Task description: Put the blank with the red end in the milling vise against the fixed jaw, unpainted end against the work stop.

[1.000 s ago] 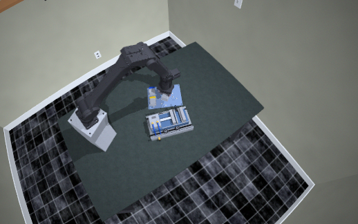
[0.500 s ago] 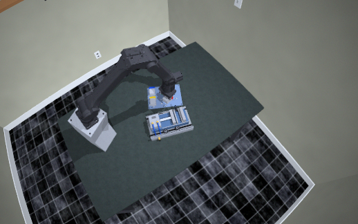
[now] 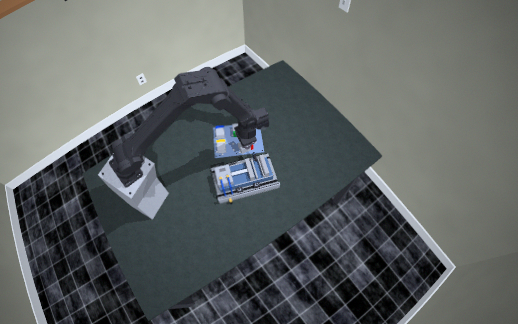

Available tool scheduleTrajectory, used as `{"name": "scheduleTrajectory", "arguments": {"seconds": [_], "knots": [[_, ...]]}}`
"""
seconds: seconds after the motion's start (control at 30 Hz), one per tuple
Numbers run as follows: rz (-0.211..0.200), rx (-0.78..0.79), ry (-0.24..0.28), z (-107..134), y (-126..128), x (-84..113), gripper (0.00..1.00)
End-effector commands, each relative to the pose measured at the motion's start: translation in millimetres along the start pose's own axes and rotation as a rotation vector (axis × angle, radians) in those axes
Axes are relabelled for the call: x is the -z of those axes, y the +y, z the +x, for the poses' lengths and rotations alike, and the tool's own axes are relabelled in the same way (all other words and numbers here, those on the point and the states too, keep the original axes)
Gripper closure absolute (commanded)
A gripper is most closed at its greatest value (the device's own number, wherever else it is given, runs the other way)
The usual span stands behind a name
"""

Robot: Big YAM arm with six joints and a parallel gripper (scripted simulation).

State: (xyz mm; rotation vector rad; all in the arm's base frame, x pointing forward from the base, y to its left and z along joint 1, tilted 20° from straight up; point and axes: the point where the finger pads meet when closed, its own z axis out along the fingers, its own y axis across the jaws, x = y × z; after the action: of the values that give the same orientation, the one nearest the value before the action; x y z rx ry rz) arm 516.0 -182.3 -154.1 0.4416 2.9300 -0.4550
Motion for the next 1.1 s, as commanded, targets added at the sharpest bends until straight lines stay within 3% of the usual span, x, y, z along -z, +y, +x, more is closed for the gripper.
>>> {"name": "scheduleTrajectory", "arguments": {"seconds": [0.0, 0.17, 0.23, 0.27, 0.37, 0.63, 0.8, 0.87, 1.07], "knots": [[-0.003, -0.194, -0.057, -21.3, -10.8, 21.5, 1.0], [-0.006, -0.37, -0.058, -22.7, -25.7, 21.0, 1.0], [-0.006, -0.37, -0.058, -22.7, -25.7, 21.0, 1.0], [-0.014, -0.376, -0.064, -23.6, -11.7, 25.3, 1.0], [-0.009, -0.504, -0.053, -19.3, -34.2, 19.9, 1.0], [-0.015, -0.766, -0.055, -21.2, -51.0, 21.0, 1.0], [-0.025, -0.842, -0.06, -23.6, -46.5, 24.2, 1.0], [-0.016, -0.923, -0.054, -19.5, -62.4, 20.4, 1.0], [-0.022, -1.098, -0.054, -20.4, -74.0, 21.2, 1.0]]}}
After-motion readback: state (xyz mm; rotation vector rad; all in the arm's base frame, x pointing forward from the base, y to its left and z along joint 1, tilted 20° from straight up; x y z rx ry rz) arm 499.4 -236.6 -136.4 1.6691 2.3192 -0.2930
